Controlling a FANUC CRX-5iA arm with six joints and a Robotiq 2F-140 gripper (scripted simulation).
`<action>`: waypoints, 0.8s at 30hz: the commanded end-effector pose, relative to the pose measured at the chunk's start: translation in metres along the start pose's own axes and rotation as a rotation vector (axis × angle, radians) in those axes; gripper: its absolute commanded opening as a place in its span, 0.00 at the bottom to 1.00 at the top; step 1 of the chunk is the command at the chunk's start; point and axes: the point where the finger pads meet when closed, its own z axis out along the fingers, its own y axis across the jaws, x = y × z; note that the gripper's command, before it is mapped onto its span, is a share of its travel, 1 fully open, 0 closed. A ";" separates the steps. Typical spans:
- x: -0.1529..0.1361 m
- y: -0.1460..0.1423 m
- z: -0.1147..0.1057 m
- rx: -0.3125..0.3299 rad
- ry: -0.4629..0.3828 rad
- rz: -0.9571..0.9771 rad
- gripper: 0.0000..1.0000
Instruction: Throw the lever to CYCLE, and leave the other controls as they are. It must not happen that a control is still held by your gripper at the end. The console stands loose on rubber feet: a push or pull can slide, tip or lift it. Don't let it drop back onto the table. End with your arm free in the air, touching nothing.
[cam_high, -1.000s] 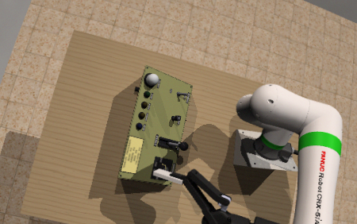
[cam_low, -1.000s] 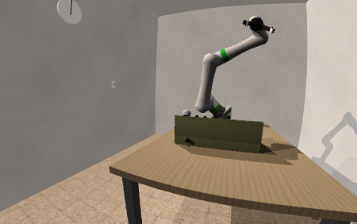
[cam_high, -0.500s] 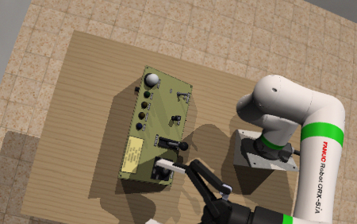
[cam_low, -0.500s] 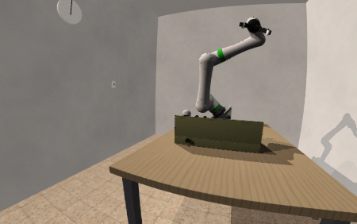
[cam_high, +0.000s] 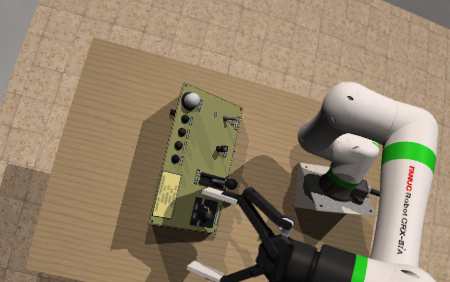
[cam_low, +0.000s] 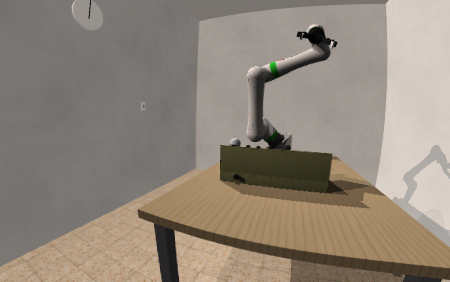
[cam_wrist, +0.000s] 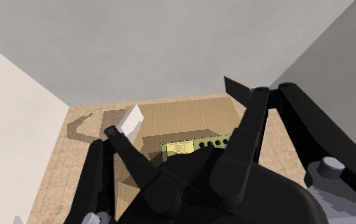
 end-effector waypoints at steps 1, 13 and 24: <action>-0.032 0.022 0.008 -0.010 -0.020 0.005 1.00; -0.032 0.022 0.008 -0.010 -0.020 0.005 1.00; -0.072 0.044 0.017 -0.018 -0.046 0.011 1.00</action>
